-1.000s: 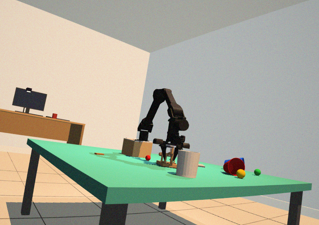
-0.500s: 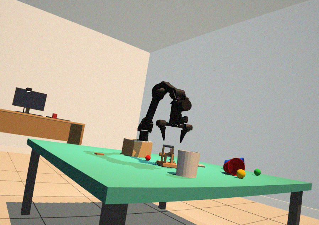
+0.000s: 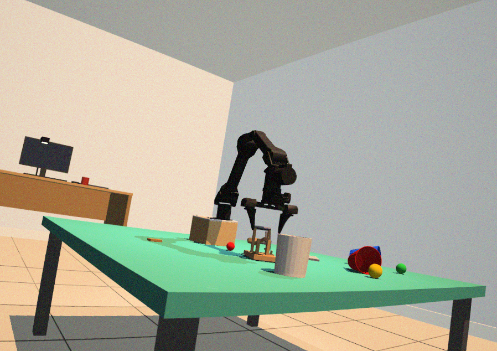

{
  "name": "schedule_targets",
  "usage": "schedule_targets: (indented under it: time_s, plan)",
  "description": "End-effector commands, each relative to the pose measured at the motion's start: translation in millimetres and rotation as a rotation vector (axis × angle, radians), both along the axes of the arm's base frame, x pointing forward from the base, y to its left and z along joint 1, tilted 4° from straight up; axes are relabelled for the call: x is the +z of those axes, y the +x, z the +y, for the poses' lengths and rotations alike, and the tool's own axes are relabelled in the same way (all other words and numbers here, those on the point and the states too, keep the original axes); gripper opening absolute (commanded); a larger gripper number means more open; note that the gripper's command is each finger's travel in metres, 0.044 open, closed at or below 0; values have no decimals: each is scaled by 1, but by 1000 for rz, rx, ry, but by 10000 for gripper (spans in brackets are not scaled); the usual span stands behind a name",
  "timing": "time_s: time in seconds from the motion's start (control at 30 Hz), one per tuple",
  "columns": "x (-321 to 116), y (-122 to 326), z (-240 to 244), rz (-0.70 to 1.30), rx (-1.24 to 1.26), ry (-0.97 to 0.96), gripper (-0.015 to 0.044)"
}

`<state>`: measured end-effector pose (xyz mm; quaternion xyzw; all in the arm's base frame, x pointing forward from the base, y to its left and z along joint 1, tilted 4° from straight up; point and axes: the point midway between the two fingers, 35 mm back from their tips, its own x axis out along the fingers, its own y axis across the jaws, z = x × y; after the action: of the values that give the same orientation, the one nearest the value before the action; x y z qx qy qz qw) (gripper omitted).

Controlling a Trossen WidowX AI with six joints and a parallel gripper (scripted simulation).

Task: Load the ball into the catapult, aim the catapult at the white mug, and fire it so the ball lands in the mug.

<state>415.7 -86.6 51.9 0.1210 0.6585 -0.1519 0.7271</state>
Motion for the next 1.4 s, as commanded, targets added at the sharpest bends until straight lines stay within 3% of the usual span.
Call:
schedule_targets:
  time_s: [0.0,1.37]
  plan:
    - [-11,-2,0,12,3,5,440]
    - [-64,2,-3,13,3,4,440]
